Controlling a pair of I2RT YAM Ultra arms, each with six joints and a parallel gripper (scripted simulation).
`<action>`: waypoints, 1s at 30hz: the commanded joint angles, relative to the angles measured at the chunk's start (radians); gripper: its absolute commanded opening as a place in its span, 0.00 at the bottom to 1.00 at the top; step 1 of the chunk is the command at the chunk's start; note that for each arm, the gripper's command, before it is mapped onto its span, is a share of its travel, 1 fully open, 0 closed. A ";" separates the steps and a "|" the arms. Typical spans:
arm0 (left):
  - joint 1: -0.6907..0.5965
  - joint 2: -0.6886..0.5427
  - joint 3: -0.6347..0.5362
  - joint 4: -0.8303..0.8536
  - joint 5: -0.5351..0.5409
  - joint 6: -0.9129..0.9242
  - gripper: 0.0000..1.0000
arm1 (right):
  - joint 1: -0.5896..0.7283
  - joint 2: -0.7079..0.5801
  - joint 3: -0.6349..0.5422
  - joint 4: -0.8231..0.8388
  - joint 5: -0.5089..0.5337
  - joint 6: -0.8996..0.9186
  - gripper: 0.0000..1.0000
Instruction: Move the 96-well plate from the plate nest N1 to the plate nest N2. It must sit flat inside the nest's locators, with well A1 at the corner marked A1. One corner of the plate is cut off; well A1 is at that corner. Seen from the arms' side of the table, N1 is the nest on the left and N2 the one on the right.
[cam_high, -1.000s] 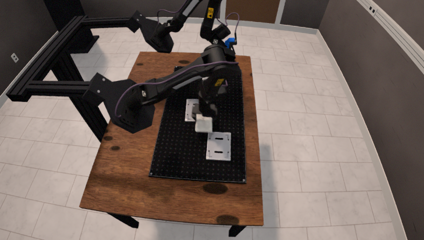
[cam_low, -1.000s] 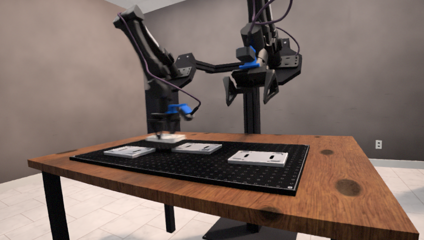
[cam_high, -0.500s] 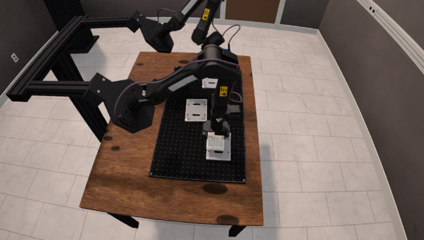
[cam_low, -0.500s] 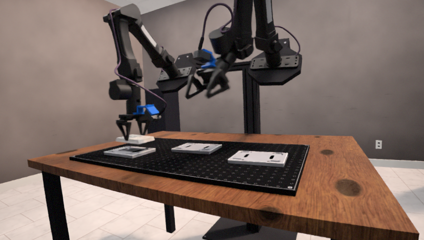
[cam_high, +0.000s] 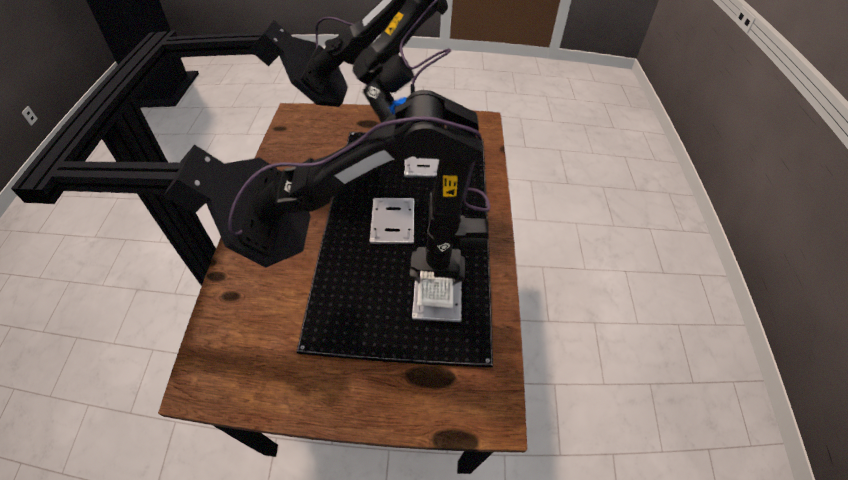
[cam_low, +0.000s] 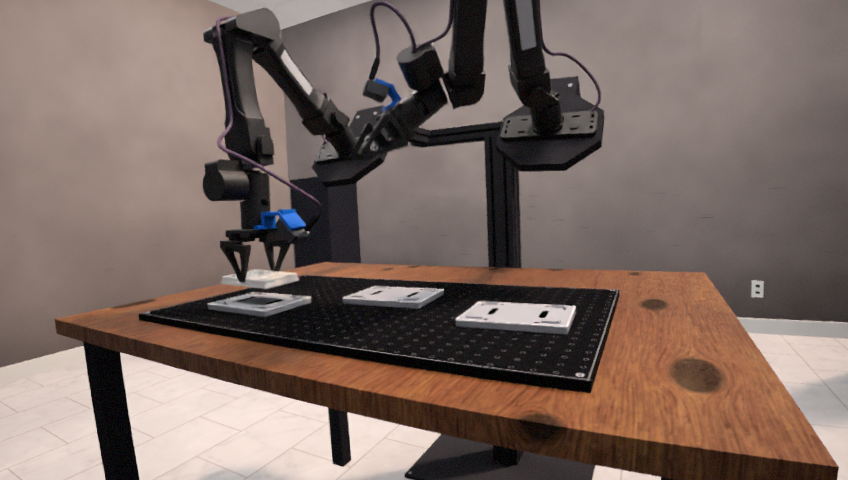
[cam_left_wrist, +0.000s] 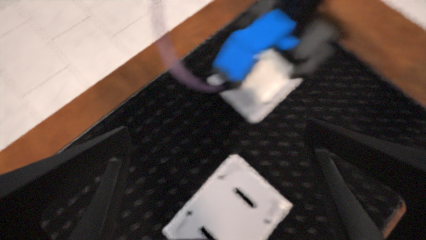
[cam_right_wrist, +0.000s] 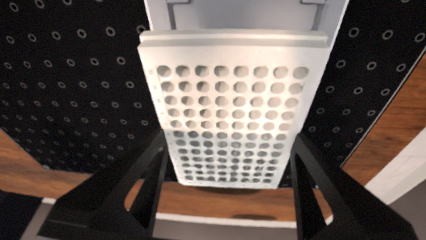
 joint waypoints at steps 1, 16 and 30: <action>-0.133 0.027 -0.034 0.054 -0.091 0.075 1.00 | -0.005 -0.030 0.018 -0.017 -0.023 -0.005 0.79; -0.287 0.075 -0.048 0.113 -0.153 0.105 1.00 | -0.002 -0.020 0.007 -0.006 -0.015 -0.002 0.79; -0.282 0.068 -0.037 0.104 -0.154 0.106 1.00 | -0.010 0.010 0.053 0.030 -0.039 -0.012 0.79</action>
